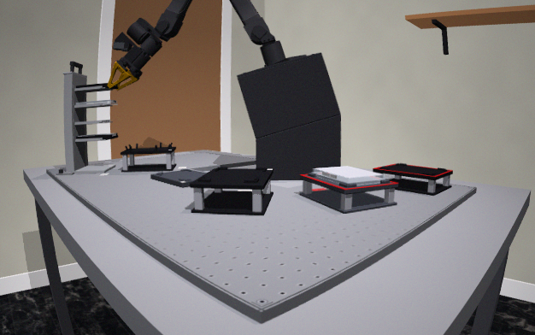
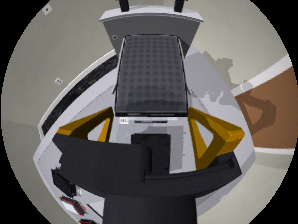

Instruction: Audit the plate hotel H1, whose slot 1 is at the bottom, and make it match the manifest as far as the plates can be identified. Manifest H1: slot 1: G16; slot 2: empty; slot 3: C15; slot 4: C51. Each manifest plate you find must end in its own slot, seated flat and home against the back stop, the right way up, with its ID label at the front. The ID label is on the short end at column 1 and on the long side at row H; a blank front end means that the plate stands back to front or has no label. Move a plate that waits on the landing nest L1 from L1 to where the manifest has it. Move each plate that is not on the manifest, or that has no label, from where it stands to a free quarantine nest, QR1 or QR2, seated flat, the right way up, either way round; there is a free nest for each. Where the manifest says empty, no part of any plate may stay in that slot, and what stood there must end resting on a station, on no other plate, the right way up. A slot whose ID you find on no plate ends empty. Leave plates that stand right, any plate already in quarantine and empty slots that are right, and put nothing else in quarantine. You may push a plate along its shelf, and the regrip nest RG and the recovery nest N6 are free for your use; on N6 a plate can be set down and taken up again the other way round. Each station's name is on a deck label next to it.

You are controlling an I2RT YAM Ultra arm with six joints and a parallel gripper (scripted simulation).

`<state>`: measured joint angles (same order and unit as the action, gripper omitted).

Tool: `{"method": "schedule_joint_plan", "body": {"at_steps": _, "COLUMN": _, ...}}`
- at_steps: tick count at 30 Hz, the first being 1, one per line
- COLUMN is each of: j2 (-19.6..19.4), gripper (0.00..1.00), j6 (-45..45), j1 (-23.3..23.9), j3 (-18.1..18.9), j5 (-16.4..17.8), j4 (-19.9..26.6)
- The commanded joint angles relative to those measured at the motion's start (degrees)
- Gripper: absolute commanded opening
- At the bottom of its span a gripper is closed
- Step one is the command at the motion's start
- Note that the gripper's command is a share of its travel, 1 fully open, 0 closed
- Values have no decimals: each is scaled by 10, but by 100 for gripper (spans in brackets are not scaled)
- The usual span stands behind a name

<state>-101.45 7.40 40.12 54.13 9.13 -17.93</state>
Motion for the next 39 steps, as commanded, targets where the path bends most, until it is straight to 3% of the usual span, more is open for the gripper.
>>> {"method": "schedule_joint_plan", "body": {"at_steps": 1, "j2": 0, "gripper": 100, "j6": -1, "j1": -1, "j3": 17, "j5": -2, "j4": 5}}
{"method": "schedule_joint_plan", "body": {"at_steps": 9, "j2": -1, "gripper": 100, "j6": -1, "j1": -1, "j3": 17, "j5": -2, "j4": 5}}
{"method": "schedule_joint_plan", "body": {"at_steps": 10, "j2": -1, "gripper": 86, "j6": -1, "j1": -1, "j3": 17, "j5": -2, "j4": 5}}
{"method": "schedule_joint_plan", "body": {"at_steps": 34, "j2": 0, "gripper": 86, "j6": -1, "j1": -1, "j3": 18, "j5": -2, "j4": 6}}
{"method": "schedule_joint_plan", "body": {"at_steps": 39, "j2": 10, "gripper": 86, "j6": 0, "j1": 1, "j3": 0, "j5": 0, "j4": -1}}
